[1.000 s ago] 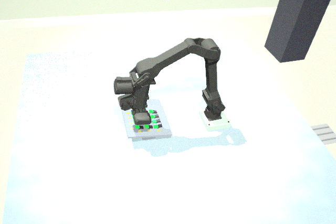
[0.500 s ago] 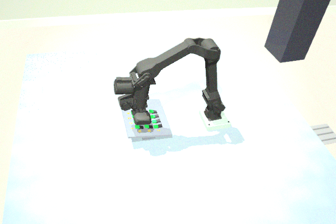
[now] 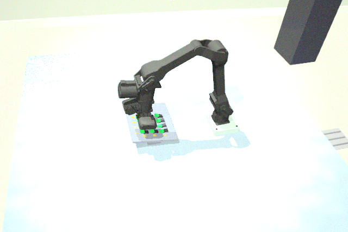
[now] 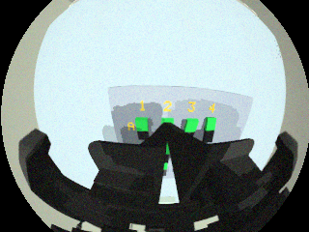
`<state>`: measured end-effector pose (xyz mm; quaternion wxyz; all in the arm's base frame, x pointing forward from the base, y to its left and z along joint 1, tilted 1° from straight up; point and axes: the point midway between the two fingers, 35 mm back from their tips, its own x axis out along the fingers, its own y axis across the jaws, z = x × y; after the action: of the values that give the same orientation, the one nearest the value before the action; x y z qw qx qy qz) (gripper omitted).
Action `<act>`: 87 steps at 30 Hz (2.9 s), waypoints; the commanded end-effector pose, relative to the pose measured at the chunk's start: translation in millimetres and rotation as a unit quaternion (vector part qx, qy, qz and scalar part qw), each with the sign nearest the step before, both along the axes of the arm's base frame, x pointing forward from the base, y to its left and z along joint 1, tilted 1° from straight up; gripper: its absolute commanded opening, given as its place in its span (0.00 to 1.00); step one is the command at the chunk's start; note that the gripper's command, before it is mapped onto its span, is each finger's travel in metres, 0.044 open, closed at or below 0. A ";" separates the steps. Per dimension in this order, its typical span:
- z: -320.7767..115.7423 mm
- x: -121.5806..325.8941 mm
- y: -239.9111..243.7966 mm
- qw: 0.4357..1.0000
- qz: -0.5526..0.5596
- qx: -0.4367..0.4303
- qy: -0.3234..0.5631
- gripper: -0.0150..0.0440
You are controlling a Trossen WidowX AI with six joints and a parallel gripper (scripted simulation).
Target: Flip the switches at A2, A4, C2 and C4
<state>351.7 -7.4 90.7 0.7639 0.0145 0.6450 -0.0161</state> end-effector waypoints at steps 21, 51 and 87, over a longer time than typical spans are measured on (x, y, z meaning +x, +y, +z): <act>-3.5 0.6 -0.6 1.000 -0.002 -0.001 0.000 0.25; 23.2 -27.9 -58.5 1.000 -0.002 -0.006 -0.024 0.25; -2.3 -23.2 -58.9 1.000 -0.002 -0.006 -0.025 0.25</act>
<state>328.3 -66.8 88.7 0.7793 0.0117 0.6261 -0.0226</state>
